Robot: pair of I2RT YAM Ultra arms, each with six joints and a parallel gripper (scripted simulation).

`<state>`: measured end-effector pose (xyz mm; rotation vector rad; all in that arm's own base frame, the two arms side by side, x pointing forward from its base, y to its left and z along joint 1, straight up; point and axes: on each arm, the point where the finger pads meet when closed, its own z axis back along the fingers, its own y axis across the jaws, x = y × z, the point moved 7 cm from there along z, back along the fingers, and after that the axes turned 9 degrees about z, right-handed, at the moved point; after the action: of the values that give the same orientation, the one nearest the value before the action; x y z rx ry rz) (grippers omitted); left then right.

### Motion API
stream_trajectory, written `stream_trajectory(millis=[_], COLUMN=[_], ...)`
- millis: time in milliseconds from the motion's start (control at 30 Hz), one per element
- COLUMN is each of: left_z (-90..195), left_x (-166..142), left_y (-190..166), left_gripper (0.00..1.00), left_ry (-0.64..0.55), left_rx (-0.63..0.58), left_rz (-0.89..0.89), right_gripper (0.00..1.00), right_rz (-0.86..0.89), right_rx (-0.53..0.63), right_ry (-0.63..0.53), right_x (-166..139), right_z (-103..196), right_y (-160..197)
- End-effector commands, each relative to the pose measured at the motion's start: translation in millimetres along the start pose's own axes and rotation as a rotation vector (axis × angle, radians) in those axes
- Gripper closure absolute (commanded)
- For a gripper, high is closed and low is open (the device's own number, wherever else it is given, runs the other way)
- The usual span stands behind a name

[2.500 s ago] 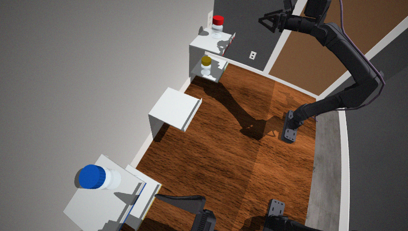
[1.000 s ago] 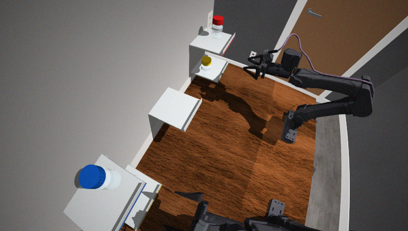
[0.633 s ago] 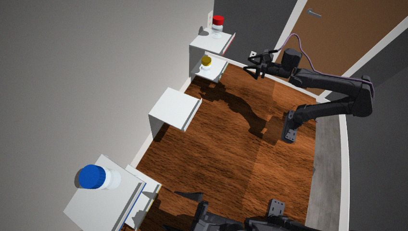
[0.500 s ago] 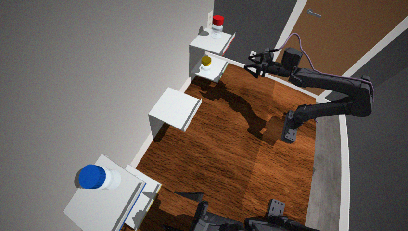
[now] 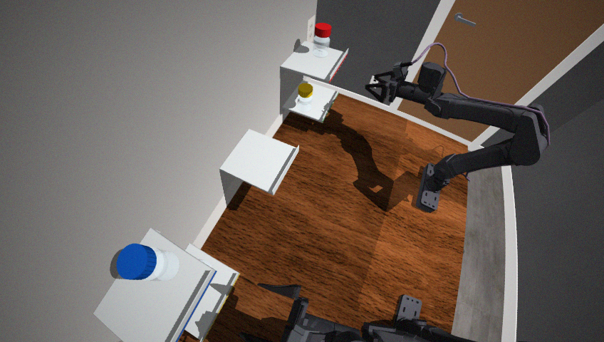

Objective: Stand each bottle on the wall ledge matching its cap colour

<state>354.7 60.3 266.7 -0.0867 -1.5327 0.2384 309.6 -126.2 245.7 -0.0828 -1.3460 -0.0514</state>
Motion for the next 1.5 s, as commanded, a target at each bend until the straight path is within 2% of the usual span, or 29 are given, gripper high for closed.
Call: stream_trajectory(millis=[0, 133, 200, 400, 600, 767, 833, 933, 1033, 1167, 1333, 1400, 1467], left_z=[0.4, 0.4, -1.5, -13.7, -54.9, -89.3, -89.3, -104.7, -117.8, -129.9, -136.7, -136.7, -137.3], left_x=[5.0, 5.0, 6.8, 11.2, -22.8, -54.4, -54.4, -68.4, -80.2, -92.7, -99.7, -99.7, -100.4], left_y=[2.9, 2.9, 2.8, 1.4, 2.9, 7.4, 7.4, 9.4, 11.1, 13.1, 14.3, 14.3, 14.4], left_gripper=[0.00, 0.00, 0.19, 0.19, 0.19, 0.19, 0.19, 0.19, 0.19, 0.19, 0.19, 0.19, 0.19], left_ry=[-0.017, -0.017, -0.036, -0.092, -0.055, -0.011, -0.011, 0.007, 0.022, 0.043, 0.054, 0.054, 0.055], left_rx=[0.006, 0.006, 0.002, -0.013, -0.037, -0.042, -0.042, -0.045, -0.047, -0.047, -0.045, -0.045, -0.045], left_rz=[0.000, 0.000, -0.007, -0.029, -0.044, -0.053, -0.053, -0.057, -0.060, -0.061, -0.058, -0.058, -0.057], right_gripper=[0.00, 0.00, 0.00, 0.00, 0.00, 0.00, 0.00, 0.00, 0.00, 0.00, 0.00, 0.00, 0.00], right_rz=[0.019, 0.019, 0.019, 0.012, -0.009, 0.024, 0.024, 0.065, 0.097, 0.152, 0.228, 0.228, 0.253], right_rx=[0.005, 0.006, 0.006, 0.015, 0.055, 0.208, 0.208, 0.341, 0.427, 0.570, 0.756, 0.756, 0.819], right_ry=[-0.043, -0.044, -0.044, -0.031, 0.036, 0.093, 0.093, 0.114, 0.131, 0.147, 0.157, 0.157, 0.157], right_x=[15.6, 15.7, 15.7, 13.3, 14.6, 36.0, 36.0, 49.3, 60.4, 69.8, 73.6, 73.6, 73.0], right_z=[-2.2, -2.3, -2.3, -2.4, -19.2, -50.3, -50.3, -59.5, -62.7, -49.7, -7.5, -7.5, 12.5], right_y=[-4.9, -4.5, -4.5, -3.4, 22.2, 95.0, 95.0, 160.2, 210.5, 290.2, 388.6, 388.6, 419.2])
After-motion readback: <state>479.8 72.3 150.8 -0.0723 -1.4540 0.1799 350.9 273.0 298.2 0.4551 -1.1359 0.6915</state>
